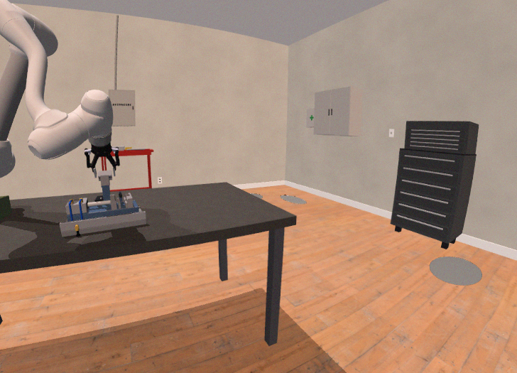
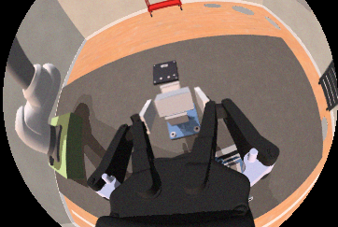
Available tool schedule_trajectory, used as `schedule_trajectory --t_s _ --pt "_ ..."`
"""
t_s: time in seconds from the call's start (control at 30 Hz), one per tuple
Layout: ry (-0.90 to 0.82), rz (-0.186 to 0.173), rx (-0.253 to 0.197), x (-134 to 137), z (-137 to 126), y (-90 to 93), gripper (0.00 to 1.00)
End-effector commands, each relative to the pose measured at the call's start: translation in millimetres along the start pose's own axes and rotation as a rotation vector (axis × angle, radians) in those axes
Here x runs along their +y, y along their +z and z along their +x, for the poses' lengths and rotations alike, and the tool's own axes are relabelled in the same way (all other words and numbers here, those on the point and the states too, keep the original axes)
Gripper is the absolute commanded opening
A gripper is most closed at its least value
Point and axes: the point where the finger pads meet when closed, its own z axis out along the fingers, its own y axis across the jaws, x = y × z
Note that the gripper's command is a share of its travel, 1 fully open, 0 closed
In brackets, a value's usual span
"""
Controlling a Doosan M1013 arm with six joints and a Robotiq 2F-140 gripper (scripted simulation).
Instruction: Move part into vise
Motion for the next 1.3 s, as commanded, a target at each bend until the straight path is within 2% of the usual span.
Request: schedule_trajectory --t_s 0.0,0.17,0.6,1.27 --pt "0.001 0.001 0.002 -0.9 -0.8 4.3 0.51" --pt "0.001 0.001 0.001 0.0 -1.8 5.3 0.51" --pt "0.001 0.001 -0.035 -0.1 -0.9 5.4 0.51" --pt "0.001 0.001 -0.150 0.0 2.1 5.7 0.51"
